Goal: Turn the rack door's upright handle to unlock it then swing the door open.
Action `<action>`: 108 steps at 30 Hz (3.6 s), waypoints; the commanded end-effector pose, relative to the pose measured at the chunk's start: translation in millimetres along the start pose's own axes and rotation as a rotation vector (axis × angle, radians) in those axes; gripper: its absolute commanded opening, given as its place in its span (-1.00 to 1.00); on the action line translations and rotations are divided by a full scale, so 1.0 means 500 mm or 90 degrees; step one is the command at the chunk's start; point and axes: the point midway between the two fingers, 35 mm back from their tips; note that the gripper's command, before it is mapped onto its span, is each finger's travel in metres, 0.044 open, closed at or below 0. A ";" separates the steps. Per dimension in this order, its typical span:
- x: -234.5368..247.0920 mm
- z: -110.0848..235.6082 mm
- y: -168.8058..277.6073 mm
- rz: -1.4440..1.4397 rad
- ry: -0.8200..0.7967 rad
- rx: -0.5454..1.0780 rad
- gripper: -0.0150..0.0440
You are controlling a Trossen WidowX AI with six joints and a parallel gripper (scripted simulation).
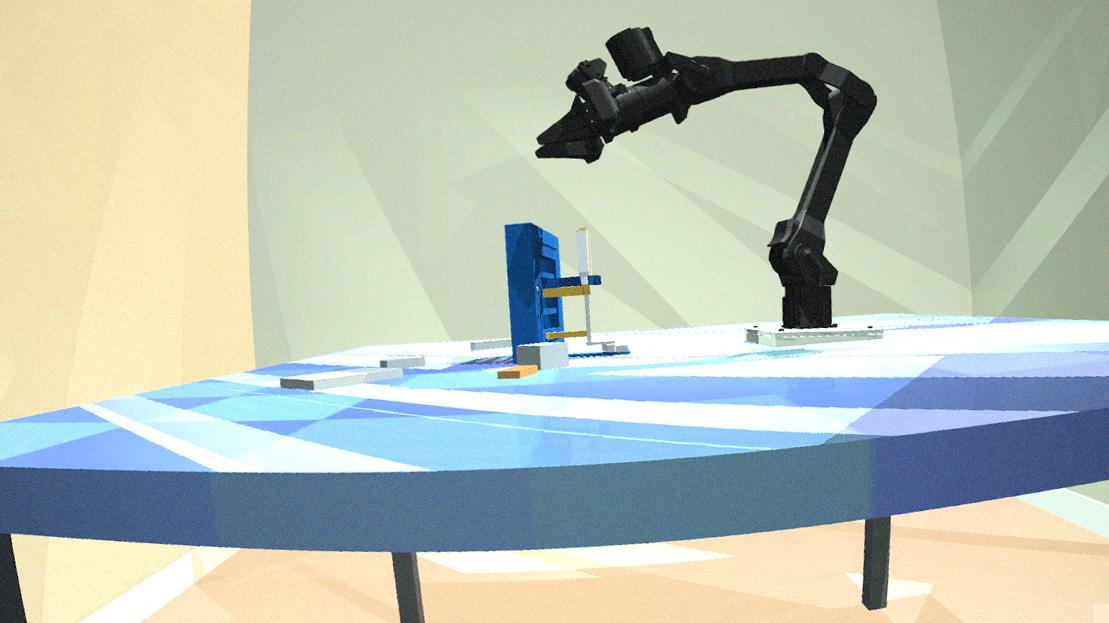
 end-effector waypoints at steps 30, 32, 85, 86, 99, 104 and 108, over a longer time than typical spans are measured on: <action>-0.043 -0.041 0.104 -0.072 0.193 0.460 0.46; -0.045 -0.038 0.110 -0.075 0.206 0.487 0.46; -0.088 -0.051 0.232 -0.101 0.300 0.681 0.46; -0.089 -0.053 0.235 -0.101 0.300 0.682 0.46; -0.098 -0.061 0.260 -0.102 0.301 0.686 0.19; -0.098 -0.061 0.260 -0.102 0.301 0.686 -0.25; -0.098 -0.061 0.260 -0.102 0.301 0.686 -0.34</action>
Point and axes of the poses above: the point midway between the two fingers, 35 mm back from their tips, its own z axis back along the fingers, its own x axis across the jaws, y = z × x, and after that the axes turned 14 degrees about -z, right-handed
